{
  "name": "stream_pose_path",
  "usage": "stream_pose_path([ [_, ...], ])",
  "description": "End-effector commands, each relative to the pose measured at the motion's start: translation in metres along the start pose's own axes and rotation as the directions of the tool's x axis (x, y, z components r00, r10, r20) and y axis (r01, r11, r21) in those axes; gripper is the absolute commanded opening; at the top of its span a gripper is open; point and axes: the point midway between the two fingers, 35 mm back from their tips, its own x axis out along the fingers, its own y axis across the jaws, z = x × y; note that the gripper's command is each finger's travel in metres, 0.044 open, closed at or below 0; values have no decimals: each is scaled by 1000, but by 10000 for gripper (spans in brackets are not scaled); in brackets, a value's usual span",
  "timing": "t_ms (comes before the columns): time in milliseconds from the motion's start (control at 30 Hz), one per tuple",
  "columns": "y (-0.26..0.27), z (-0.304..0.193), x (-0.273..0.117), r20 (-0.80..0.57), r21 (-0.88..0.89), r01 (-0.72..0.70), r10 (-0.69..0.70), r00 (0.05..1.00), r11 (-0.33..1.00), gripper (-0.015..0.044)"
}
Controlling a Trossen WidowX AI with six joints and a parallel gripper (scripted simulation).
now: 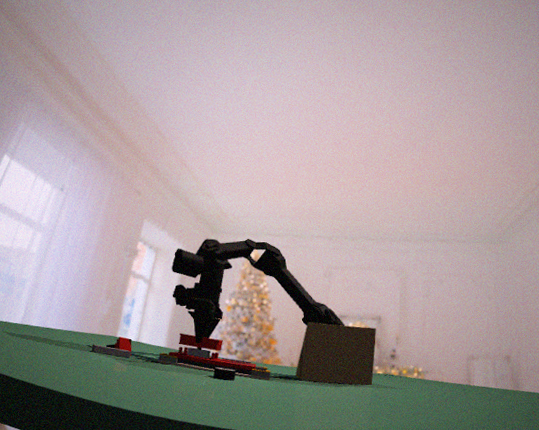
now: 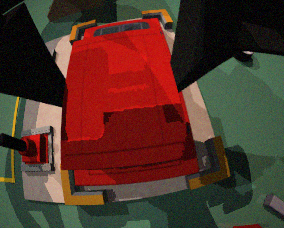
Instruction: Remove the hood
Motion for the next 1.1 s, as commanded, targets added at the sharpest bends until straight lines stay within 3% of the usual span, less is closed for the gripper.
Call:
stream_pose_path([
  [0, 1, 2, -6, 5, 8, -8, 8, 1000, 1000, 0],
  [367, 1, 1, -49, 5, 7, -10, 10, 1000, 1000, 0],
  [533, -2, 1, -41, 3, -2, -3, 3, 1000, 1000, 0],
  [1067, -83, 7, -49, 4, -3, -15, 15, 1000, 1000, 0],
])
